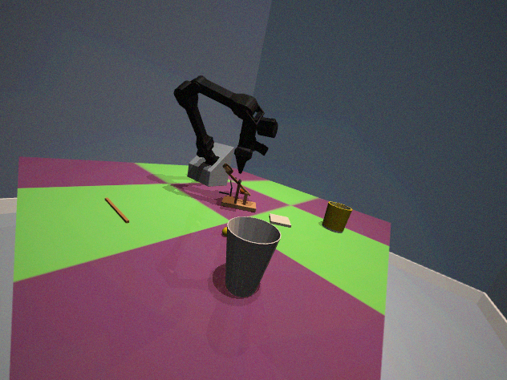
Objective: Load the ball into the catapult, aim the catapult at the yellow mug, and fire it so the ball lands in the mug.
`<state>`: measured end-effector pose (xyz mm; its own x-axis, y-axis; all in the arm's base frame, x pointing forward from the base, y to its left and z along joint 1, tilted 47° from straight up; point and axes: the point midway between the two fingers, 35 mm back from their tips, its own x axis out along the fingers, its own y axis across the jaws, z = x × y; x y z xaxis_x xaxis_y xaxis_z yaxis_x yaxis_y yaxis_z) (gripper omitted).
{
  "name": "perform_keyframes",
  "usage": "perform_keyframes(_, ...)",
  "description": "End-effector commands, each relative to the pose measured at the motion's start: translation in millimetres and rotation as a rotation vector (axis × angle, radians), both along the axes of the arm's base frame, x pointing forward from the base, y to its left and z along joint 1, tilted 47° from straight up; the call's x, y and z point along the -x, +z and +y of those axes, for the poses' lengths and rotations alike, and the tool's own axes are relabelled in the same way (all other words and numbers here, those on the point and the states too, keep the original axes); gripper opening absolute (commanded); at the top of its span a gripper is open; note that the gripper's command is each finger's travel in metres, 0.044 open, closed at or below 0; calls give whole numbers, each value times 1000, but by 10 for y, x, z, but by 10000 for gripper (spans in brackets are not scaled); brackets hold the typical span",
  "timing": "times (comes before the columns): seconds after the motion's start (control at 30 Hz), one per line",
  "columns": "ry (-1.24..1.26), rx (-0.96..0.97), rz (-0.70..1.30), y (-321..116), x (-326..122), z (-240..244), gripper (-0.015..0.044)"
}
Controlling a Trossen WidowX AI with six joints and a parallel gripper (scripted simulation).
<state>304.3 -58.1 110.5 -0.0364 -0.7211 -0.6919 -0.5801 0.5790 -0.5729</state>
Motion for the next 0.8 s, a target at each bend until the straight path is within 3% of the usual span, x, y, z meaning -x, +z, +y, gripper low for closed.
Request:
perform_keyframes(0.0,5,5,5,7,0,-6,72)
perform_keyframes(0.1,5,5,5,7,0,-6,0)
perform_keyframes(0.77,5,1,5,-59,61,-169,0)
